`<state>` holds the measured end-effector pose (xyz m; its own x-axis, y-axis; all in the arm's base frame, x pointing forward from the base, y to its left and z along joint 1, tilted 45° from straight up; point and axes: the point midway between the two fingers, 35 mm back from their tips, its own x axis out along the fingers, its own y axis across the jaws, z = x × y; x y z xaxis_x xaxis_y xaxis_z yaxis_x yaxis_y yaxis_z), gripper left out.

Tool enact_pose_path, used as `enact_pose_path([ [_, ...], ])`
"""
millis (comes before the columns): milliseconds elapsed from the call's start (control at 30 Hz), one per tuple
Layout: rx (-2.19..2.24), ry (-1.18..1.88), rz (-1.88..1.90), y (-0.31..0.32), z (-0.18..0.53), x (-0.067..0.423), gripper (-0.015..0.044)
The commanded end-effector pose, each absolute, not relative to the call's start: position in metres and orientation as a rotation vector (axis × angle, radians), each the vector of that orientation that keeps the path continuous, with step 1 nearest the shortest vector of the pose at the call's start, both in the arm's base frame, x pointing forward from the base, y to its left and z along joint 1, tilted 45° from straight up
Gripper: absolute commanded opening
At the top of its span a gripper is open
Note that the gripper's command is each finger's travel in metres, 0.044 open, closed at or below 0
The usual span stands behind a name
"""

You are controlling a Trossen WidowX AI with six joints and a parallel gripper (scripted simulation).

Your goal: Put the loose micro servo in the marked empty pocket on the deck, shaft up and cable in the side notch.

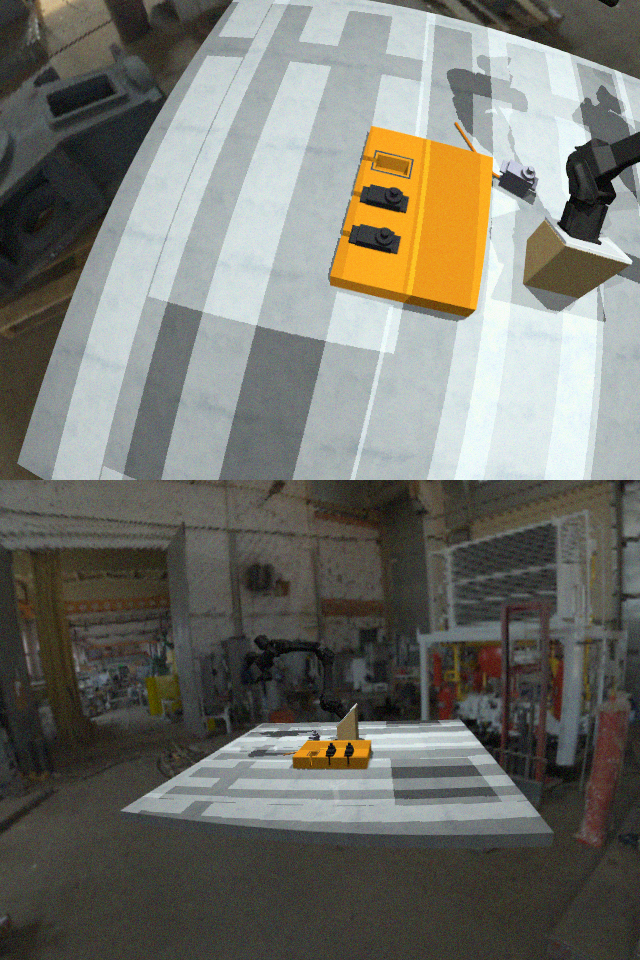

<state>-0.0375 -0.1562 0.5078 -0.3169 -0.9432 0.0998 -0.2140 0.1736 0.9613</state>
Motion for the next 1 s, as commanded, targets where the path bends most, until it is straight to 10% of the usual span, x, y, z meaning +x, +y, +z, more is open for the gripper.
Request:
enact_pose_path([
  [0, 1.107, -1.527, -1.291, -0.170, 0.489, -0.021, 0.0440],
  [967, 0.880, -0.494, -1.580, -0.204, 0.358, 0.074, 0.0440],
])
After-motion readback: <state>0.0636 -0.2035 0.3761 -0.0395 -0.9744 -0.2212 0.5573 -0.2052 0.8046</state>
